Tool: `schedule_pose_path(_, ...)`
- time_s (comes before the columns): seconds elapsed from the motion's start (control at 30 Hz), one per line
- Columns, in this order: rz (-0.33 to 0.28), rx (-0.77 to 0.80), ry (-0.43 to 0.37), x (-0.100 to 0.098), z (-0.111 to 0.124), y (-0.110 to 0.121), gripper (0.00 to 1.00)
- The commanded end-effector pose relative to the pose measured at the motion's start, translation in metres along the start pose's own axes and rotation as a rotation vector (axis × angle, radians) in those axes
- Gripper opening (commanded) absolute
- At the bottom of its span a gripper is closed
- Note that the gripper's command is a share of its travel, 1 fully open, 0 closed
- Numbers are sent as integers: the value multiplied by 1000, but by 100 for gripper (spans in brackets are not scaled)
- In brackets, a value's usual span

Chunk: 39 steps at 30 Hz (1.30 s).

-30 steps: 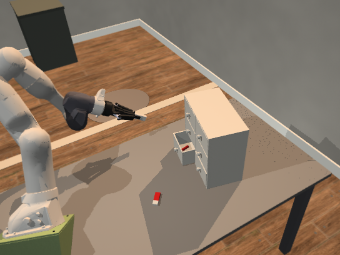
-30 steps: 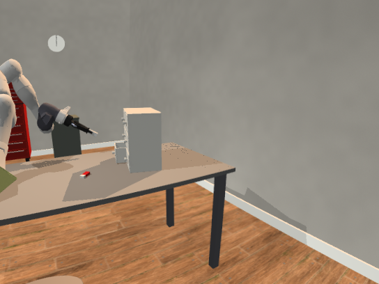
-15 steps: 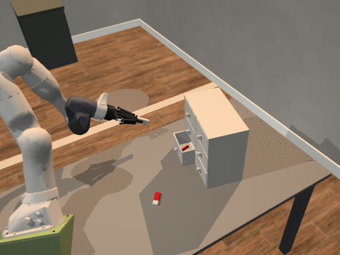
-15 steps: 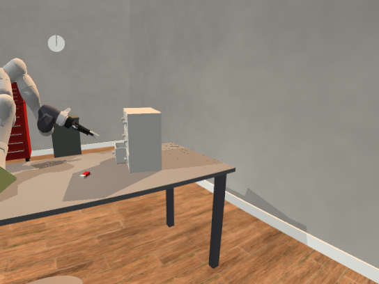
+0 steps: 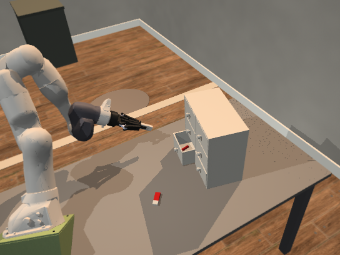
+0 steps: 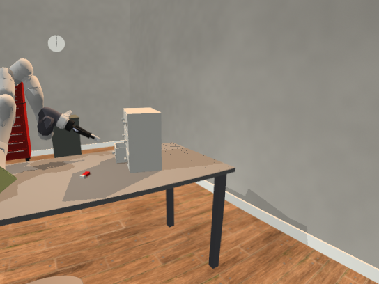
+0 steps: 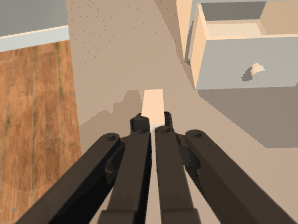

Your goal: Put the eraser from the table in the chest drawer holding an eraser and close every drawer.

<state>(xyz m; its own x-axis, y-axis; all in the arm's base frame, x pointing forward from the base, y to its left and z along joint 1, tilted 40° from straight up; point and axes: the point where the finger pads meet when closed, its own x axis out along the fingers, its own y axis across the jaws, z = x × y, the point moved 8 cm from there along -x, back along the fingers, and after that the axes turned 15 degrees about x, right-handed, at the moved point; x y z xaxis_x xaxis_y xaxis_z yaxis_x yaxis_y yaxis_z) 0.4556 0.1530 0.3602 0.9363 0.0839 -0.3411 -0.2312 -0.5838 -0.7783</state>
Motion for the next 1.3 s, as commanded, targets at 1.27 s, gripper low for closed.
schedule_pose_path(1.27,-26,31,6,41,-4,91,0)
